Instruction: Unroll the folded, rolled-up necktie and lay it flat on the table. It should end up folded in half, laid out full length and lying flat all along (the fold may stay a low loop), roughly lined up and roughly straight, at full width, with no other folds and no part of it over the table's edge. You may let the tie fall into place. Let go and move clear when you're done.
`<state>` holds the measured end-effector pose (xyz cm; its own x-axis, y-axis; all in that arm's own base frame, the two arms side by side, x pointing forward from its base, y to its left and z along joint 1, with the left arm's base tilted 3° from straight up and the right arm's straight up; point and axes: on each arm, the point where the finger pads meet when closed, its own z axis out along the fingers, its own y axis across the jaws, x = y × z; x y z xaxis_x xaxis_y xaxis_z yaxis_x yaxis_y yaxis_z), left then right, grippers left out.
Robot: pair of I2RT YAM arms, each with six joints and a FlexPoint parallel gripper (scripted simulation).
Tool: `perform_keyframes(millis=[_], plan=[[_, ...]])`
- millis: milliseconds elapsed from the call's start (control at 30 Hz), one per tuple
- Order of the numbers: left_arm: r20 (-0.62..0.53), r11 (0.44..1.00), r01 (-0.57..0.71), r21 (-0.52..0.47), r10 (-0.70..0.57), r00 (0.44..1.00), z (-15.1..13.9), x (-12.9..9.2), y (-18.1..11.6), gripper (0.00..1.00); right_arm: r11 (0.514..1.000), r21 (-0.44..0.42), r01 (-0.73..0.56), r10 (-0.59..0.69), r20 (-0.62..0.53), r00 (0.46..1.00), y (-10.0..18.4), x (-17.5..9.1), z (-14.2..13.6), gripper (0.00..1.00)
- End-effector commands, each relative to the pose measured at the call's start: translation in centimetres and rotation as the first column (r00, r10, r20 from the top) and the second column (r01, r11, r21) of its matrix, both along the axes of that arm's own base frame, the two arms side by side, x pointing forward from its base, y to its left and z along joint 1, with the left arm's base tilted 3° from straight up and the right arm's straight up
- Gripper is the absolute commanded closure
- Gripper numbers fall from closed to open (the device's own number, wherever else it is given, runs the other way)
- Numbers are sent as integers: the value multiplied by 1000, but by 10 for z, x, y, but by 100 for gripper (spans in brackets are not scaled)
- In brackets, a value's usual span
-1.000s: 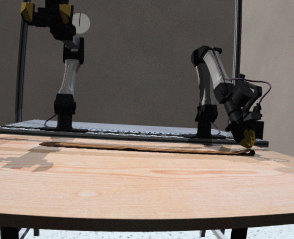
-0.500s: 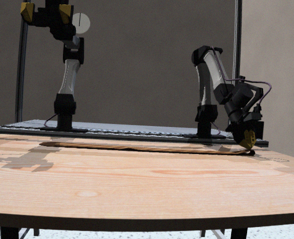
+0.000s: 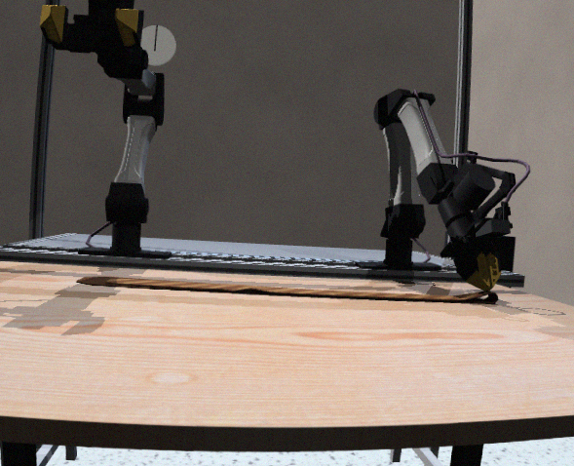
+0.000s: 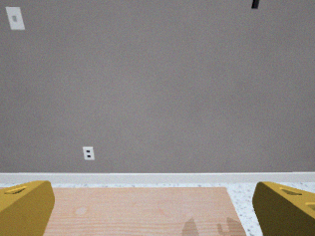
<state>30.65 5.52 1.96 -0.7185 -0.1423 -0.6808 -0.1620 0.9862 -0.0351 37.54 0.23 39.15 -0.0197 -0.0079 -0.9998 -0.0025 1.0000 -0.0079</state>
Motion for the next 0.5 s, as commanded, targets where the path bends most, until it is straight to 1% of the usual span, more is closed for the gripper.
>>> perform_keyframes(millis=[0, 267, 467], plan=[[-25, 1000, -6, -8, 5, 1000, -12, -6, -1, 93, 1000, 9, -2, 2, 8, 1000, -1, 2, 6, 0], [-25, 1000, -6, -8, 5, 1000, -22, -6, -1, 93, 1000, 9, -2, 2, 8, 1000, -1, 2, 6, 0], [-25, 1000, -6, -8, 5, 1000, -23, -6, -1, 93, 1000, 9, -2, 2, 8, 1000, -1, 2, 6, 0]])
